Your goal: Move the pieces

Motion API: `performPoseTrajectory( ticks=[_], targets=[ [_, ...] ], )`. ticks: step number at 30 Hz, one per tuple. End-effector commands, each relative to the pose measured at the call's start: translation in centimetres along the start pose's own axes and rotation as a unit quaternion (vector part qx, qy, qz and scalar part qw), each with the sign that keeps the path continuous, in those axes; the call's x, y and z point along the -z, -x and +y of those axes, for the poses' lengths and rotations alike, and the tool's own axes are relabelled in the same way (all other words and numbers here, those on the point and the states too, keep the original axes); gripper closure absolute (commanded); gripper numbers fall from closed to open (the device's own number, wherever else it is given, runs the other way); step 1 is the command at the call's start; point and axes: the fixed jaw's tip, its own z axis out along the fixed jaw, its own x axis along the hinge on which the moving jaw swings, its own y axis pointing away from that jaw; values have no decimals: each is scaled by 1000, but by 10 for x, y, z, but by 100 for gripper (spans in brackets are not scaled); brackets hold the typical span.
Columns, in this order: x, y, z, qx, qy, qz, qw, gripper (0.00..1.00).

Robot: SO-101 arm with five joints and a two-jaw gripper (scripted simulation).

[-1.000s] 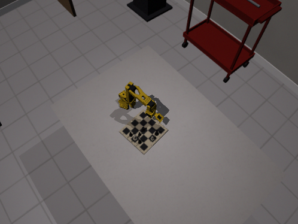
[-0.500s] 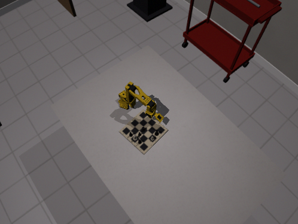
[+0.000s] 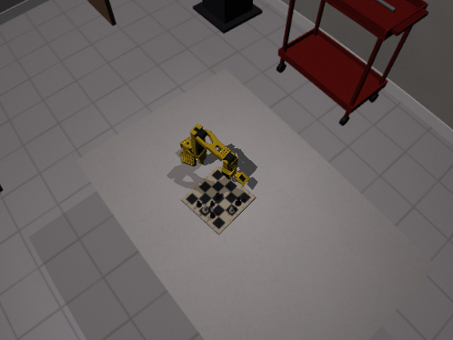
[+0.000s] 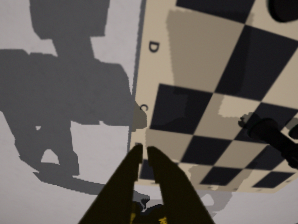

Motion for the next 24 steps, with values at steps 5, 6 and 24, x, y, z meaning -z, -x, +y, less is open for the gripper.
performPoseTrajectory(
  ticks=[5, 6, 24],
  targets=[
    [4, -2, 2, 3, 1, 3, 1000, 100],
    [7, -2, 2, 3, 1, 3, 1000, 100],
    [62, -2, 2, 3, 1, -4, 1000, 100]
  ],
)
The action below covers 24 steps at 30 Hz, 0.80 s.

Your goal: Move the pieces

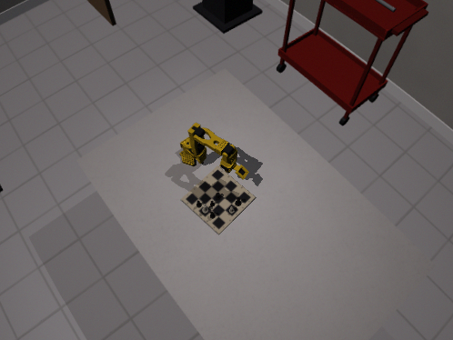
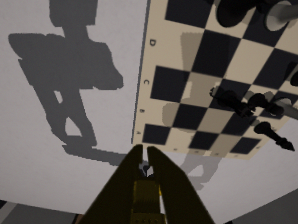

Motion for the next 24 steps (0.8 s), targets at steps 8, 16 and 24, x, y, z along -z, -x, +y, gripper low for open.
performPoseTrajectory(
  ticks=[8, 16, 24],
  targets=[
    [17, 2, 2, 3, 0, -20, 1000, 100],
    [13, 10, -18, -55, -7, -77, 996, 97],
    [9, 17, -63, -166, -35, -189, 967, 92]
  ],
)
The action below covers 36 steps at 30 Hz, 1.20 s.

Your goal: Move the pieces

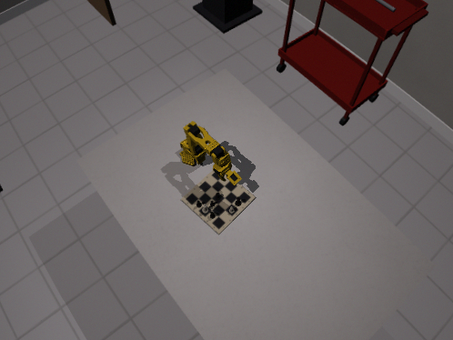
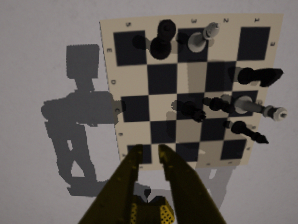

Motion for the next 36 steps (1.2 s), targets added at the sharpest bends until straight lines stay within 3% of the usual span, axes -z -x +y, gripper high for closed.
performPoseTrajectory(
  ticks=[1, 7, 36],
  targets=[
    [-4, 9, -29, -75, -24, -89, 993, 91],
    [-5, 11, -51, -125, -47, -144, 981, 89],
    [-9, 6, -53, -132, -50, -145, 979, 88]
  ],
)
